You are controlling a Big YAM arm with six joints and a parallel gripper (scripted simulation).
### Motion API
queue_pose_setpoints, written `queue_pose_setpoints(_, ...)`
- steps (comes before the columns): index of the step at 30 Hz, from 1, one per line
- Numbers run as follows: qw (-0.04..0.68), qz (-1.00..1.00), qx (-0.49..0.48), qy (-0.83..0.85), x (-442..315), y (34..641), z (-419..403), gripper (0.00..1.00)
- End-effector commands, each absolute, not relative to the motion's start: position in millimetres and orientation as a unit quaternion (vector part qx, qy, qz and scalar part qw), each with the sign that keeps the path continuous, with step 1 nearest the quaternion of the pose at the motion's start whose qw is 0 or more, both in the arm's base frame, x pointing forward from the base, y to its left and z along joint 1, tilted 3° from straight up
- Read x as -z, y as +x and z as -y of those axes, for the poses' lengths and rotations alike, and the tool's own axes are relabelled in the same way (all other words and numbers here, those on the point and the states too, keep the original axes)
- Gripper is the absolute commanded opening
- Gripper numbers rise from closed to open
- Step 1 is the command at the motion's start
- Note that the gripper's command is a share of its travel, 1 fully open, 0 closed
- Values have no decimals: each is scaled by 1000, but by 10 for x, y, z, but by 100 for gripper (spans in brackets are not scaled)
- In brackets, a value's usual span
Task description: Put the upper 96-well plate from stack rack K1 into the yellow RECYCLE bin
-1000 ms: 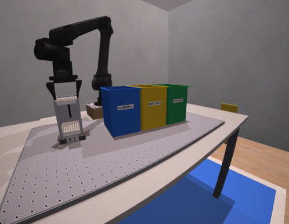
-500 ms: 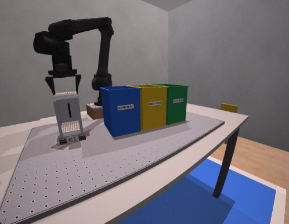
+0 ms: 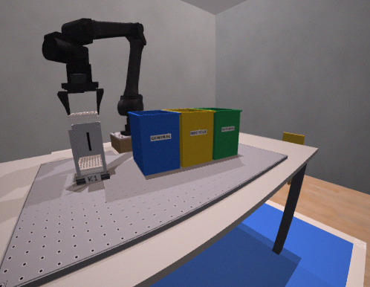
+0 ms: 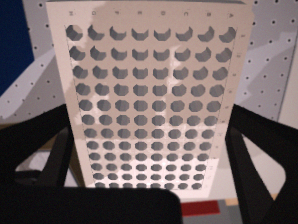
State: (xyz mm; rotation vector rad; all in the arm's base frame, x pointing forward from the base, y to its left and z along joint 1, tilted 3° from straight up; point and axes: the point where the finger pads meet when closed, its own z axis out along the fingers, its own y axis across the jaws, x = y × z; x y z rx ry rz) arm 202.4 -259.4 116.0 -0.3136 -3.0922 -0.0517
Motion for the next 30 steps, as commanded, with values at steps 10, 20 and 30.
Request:
queue_pose_setpoints(10,-4,995,-8,-99,-1624,2159,2739,0)
queue_pose_setpoints(20,-4,995,-7,-99,-1772,2160,2737,0)
queue_pose_setpoints(30,6,995,4,-101,-1679,2106,2695,0)
